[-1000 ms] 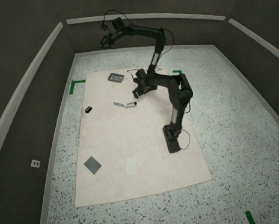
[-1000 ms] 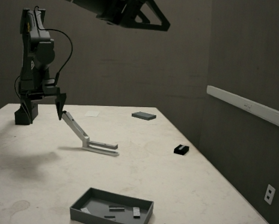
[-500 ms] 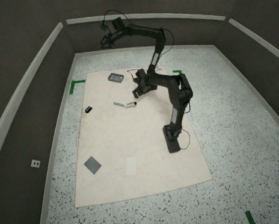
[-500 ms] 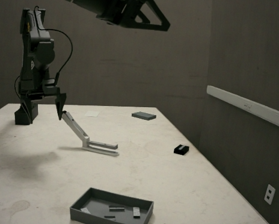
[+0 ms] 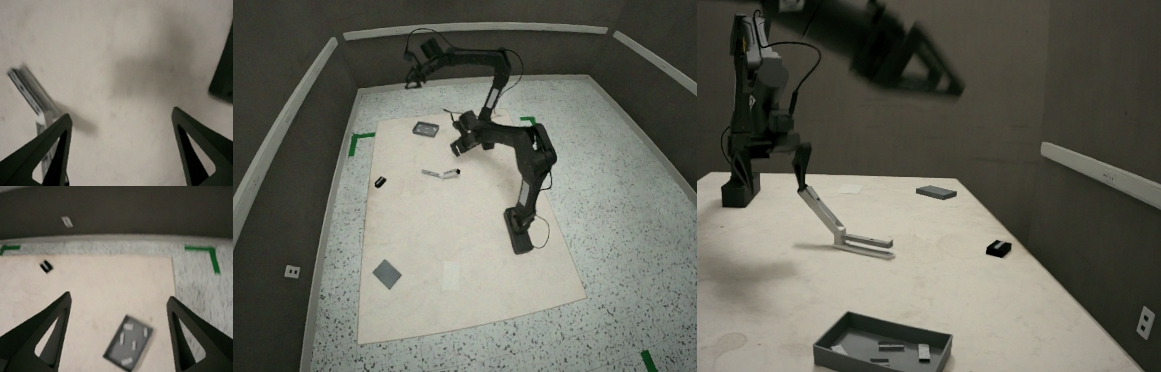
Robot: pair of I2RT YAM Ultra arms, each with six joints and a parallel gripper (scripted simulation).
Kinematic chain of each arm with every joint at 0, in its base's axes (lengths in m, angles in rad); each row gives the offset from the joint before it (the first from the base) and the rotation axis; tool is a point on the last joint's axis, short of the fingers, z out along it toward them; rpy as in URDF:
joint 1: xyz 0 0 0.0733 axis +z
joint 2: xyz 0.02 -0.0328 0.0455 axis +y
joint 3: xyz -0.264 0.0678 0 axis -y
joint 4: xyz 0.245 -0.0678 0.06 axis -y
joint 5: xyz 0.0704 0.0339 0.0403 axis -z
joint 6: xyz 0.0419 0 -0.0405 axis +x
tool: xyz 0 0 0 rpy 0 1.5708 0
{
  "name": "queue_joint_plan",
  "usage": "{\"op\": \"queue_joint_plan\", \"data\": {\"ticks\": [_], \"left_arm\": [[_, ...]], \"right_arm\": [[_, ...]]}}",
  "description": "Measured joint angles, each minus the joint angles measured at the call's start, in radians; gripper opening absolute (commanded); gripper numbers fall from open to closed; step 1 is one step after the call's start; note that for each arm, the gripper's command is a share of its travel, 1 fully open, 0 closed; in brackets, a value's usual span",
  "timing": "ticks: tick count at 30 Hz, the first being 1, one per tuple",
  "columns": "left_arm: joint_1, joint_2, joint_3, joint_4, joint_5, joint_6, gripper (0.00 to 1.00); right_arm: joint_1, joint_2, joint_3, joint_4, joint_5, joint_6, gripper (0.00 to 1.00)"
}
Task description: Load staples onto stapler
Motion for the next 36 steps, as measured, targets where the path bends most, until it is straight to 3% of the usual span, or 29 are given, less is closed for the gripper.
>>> {"op": "queue_joint_plan", "data": {"ticks": [19,25,36], "left_arm": [[0.022,-0.078,-0.148,0.710,0.018,0.000,1.00],[0.024,-0.078,-0.160,0.790,0.020,0.000,1.00],[0.024,-0.078,-0.163,0.810,0.020,0.000,1.00]], "right_arm": [[0.113,-0.062,-0.498,0.141,0.410,0.137,1.00],[0.129,-0.032,-0.536,0.179,0.470,0.168,1.00],[0.135,-0.020,-0.546,0.195,0.484,0.174,1.00]]}}
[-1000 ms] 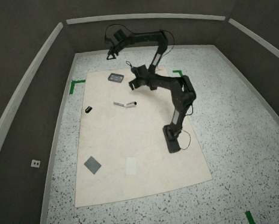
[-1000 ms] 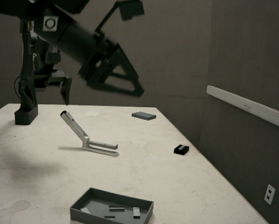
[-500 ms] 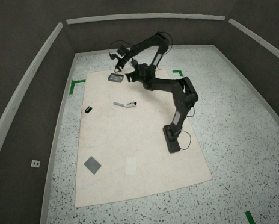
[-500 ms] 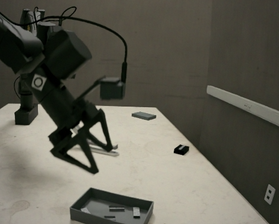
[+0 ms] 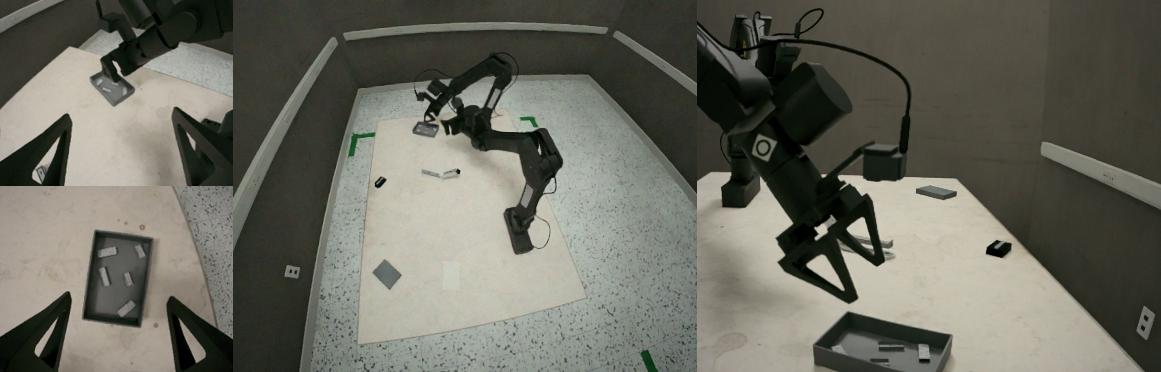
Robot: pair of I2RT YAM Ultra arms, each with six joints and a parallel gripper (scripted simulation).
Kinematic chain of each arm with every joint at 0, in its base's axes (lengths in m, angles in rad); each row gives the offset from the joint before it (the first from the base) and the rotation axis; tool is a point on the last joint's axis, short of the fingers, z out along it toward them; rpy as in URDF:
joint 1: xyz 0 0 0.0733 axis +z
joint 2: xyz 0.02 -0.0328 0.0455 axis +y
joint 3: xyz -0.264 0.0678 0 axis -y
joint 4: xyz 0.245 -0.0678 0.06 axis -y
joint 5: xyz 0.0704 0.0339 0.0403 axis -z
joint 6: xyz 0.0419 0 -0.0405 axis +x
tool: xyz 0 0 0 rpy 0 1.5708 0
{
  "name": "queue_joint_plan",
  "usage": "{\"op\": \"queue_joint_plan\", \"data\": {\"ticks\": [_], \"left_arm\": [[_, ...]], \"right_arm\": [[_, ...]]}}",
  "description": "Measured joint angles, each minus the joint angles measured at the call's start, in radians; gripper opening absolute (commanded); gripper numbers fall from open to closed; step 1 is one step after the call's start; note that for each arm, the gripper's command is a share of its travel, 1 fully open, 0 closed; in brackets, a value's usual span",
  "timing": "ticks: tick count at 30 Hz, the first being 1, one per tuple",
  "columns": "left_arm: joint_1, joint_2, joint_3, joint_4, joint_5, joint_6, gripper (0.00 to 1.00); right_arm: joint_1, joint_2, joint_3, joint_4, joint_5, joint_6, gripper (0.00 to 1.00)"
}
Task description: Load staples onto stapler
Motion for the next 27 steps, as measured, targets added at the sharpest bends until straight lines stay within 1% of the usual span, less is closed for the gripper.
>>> {"op": "queue_joint_plan", "data": {"ticks": [9,13,18,21,27], "left_arm": [[0.000,0.000,0.000,0.002,0.000,0.000,1.00],[0.000,0.000,0.000,0.002,0.000,0.000,1.00],[0.000,0.000,0.000,0.002,0.000,0.000,1.00],[0.000,0.000,0.000,0.002,0.000,0.000,1.00],[0.000,0.000,0.000,0.002,0.000,0.000,1.00]], "right_arm": [[0.000,0.000,0.000,-0.003,0.008,-0.003,1.00],[0.000,0.036,0.025,-0.068,0.025,-0.041,1.00],[0.000,0.171,0.143,-0.196,0.064,-0.124,1.00],[0.000,0.218,0.196,-0.264,0.087,-0.168,1.00],[0.004,0.378,0.391,-0.454,0.155,-0.292,1.00]]}}
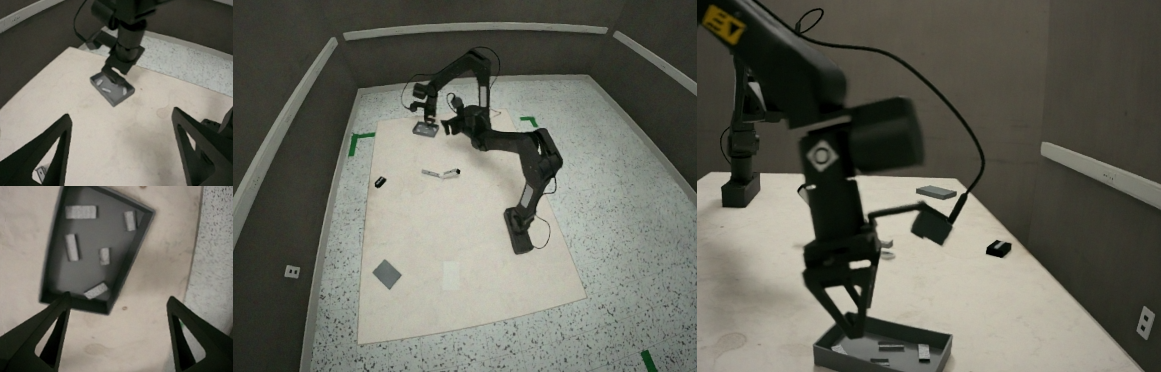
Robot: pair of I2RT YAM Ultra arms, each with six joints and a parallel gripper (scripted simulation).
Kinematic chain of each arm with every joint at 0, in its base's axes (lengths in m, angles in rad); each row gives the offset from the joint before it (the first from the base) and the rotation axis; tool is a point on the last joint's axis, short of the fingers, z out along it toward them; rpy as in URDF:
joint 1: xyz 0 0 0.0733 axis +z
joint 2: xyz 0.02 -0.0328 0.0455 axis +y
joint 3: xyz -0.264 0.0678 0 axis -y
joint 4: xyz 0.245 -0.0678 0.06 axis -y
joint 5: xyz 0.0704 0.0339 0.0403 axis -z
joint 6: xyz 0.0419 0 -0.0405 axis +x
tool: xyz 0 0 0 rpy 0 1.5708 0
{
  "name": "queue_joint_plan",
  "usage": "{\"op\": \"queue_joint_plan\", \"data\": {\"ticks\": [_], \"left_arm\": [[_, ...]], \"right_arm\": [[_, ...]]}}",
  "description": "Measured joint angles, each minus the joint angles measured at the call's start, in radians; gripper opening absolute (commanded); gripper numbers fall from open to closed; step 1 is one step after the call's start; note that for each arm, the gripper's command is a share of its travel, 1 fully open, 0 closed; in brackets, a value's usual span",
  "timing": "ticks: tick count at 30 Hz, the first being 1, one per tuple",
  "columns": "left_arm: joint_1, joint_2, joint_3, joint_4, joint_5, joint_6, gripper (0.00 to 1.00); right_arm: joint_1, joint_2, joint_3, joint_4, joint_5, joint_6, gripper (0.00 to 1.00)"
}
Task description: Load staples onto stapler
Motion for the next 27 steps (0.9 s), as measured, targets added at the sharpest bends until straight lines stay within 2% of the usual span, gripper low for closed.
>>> {"op": "queue_joint_plan", "data": {"ticks": [21,27], "left_arm": [[0.000,0.000,0.000,0.000,0.000,0.000,1.00],[0.000,0.000,0.000,0.000,0.000,0.000,1.00]], "right_arm": [[0.025,0.447,0.527,-0.632,0.222,-0.360,1.00],[0.040,0.558,0.612,-0.740,0.278,-0.379,1.00]]}}
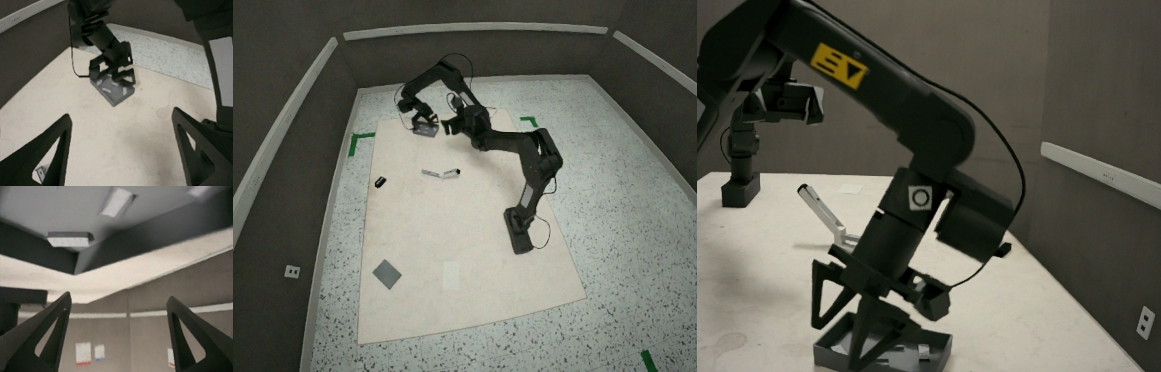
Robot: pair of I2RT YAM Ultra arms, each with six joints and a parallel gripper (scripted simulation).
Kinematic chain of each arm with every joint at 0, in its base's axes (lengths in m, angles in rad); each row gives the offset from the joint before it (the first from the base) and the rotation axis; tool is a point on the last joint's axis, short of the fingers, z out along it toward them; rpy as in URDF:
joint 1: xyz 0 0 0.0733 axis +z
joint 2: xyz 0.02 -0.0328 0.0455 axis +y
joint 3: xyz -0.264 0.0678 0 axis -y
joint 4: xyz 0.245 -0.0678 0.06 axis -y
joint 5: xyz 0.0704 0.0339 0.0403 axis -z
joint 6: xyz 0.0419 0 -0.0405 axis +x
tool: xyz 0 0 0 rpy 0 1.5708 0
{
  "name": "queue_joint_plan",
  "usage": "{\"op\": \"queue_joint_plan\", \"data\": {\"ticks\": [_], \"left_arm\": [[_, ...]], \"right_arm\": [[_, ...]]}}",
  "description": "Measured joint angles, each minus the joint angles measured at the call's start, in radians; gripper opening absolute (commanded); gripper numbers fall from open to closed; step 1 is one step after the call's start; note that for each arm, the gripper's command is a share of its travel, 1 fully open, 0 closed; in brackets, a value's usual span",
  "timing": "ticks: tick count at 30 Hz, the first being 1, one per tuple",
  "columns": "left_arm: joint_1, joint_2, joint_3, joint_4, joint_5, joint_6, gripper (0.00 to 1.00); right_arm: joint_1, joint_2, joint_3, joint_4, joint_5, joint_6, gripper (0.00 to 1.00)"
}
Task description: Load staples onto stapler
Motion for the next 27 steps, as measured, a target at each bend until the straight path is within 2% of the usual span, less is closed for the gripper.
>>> {"op": "queue_joint_plan", "data": {"ticks": [6,20,27], "left_arm": [[0.000,0.000,0.000,0.000,0.000,0.000,1.00],[0.000,0.000,0.000,0.000,0.000,0.000,1.00],[0.000,0.000,0.000,0.000,0.000,0.000,1.00]], "right_arm": [[0.002,0.046,0.033,-0.043,0.014,0.000,1.00],[0.002,0.047,0.039,-0.058,0.018,0.000,1.00],[0.039,0.047,0.039,-0.054,-0.041,0.043,1.00]]}}
